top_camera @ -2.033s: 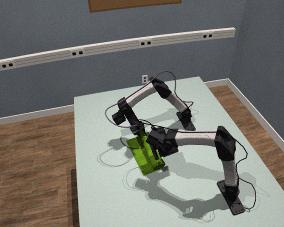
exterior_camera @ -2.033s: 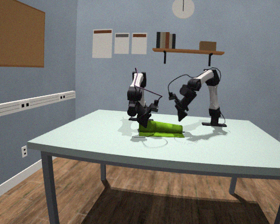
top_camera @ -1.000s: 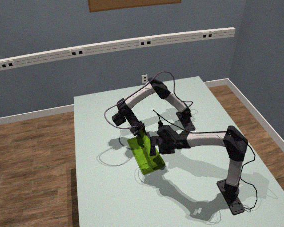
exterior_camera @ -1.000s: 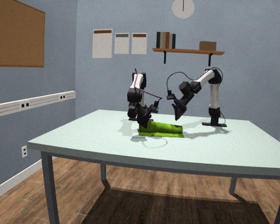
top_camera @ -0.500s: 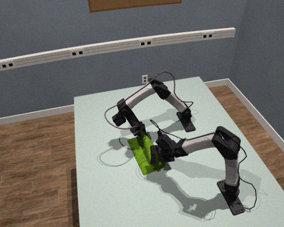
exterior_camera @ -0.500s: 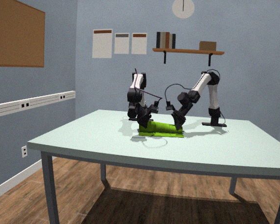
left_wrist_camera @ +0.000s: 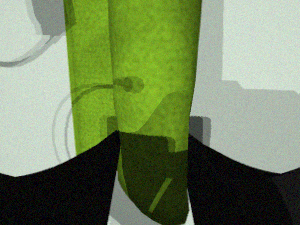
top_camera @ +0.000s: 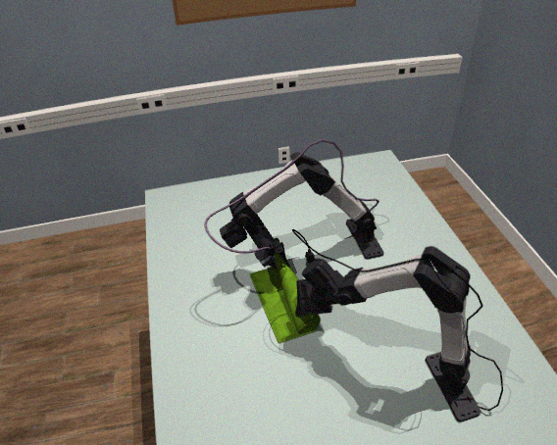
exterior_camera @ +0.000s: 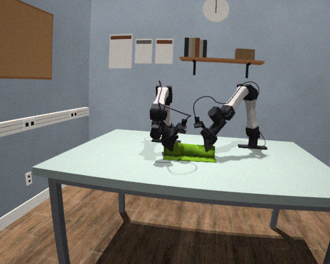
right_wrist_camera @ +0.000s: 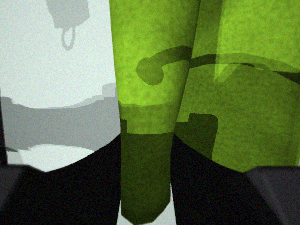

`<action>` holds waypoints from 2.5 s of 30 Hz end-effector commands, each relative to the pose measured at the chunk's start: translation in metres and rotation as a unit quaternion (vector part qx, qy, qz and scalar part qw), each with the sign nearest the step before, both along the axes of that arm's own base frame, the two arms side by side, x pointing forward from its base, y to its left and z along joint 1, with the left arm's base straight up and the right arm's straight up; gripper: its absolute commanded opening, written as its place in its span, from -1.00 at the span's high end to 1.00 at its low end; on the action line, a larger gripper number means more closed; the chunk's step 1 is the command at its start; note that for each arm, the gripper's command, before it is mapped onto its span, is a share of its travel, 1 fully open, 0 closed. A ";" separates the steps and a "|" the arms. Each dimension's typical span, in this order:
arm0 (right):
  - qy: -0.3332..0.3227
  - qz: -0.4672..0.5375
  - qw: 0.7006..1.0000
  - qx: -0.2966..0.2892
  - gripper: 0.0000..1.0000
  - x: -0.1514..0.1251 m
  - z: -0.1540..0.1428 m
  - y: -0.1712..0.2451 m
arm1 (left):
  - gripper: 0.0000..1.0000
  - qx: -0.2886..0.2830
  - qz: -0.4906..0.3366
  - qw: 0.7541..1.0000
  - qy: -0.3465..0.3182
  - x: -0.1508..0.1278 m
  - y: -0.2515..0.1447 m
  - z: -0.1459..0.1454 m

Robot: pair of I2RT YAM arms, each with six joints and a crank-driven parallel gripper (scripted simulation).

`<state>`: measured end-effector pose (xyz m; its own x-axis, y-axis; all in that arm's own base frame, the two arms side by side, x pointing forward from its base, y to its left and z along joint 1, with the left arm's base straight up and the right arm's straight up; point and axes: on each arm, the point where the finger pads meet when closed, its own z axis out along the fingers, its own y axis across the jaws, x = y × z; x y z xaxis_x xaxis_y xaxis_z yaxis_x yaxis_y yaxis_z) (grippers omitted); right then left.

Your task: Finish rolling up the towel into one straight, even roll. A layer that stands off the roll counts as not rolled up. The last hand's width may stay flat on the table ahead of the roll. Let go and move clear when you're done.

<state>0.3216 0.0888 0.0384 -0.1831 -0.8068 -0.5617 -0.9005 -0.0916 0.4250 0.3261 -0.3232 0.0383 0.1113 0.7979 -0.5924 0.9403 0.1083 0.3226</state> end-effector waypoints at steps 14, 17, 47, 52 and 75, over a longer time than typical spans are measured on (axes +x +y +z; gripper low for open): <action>0.026 0.023 0.999 0.001 0.30 -0.001 0.001 0.001 | 0.27 -0.009 -0.008 1.000 -0.011 0.006 -0.010 0.004; 0.026 0.023 0.999 0.001 0.30 -0.001 0.001 0.001 | 0.29 -0.009 -0.008 1.000 -0.011 0.006 -0.010 0.004; 0.026 0.023 0.999 0.001 -0.70 0.005 0.022 -0.007 | 0.33 -0.010 -0.008 1.000 0.002 0.006 -0.010 0.004; 0.026 0.023 0.999 0.001 -0.70 0.015 0.037 -0.019 | 0.33 -0.012 -0.008 0.999 0.031 0.006 -0.010 0.005; -0.082 0.012 0.996 0.013 -0.79 0.023 0.061 -0.029 | 0.33 -0.031 -0.005 0.954 0.298 0.006 -0.010 0.011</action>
<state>0.3516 0.0564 0.0871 -0.1246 -0.8067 -0.5777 -0.9701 -0.0230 0.2414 0.3501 -0.3370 0.0530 -0.1524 0.7417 -0.6532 0.9883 0.1216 -0.0925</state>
